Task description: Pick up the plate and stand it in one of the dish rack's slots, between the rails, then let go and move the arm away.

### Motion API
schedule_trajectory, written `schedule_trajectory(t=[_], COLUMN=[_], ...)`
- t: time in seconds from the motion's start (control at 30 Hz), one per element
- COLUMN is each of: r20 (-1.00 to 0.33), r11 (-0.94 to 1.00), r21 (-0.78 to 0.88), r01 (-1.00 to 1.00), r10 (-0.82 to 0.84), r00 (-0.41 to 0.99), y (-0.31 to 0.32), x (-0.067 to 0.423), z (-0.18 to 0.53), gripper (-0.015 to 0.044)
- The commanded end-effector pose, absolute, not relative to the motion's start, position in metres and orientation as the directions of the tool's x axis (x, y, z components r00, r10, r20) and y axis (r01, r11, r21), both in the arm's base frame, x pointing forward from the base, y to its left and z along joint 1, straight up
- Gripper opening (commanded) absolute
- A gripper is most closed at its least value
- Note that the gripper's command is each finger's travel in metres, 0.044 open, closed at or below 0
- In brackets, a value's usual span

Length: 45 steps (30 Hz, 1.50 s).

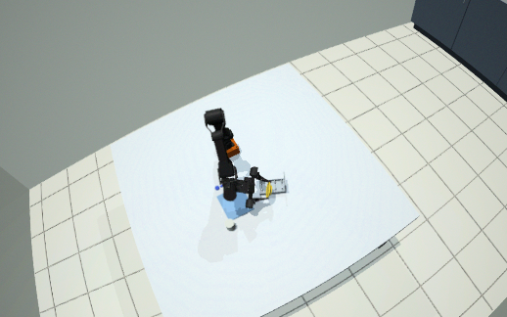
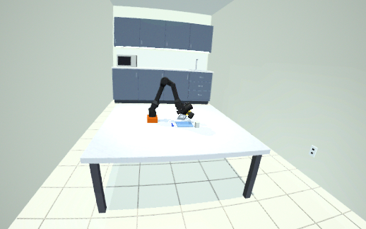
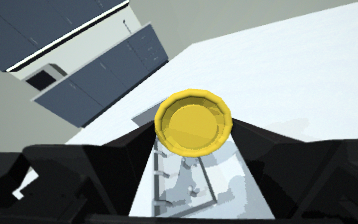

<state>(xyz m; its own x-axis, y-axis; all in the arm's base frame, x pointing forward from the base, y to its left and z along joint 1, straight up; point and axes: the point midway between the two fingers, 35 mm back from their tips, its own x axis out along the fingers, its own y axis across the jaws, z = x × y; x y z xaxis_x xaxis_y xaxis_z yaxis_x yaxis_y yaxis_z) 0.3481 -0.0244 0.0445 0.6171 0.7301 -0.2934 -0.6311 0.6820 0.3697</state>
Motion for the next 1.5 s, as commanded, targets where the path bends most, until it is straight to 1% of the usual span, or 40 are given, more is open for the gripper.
schedule_trajectory(t=[0.0, 0.3, 0.47, 0.83, 1.47], r20=[-0.222, -0.058, -0.006, -0.001, -0.012], r11=[0.652, 0.583, 0.558, 0.556, 0.561], r21=[0.299, 0.075, -0.015, -0.022, -0.026], r01=[-0.697, -0.809, -0.83, -0.831, -0.827], r10=[0.758, 0.813, 0.83, 0.831, 0.828], r00=[0.613, 0.58, 0.558, 0.556, 0.561], y=[-0.022, -0.017, -0.014, -0.014, -0.013], x=[0.337, 0.306, 0.293, 0.292, 0.299], z=[0.045, 0.051, 0.054, 0.053, 0.032], gripper=[0.0, 0.0, 0.0, 0.0, 0.0])
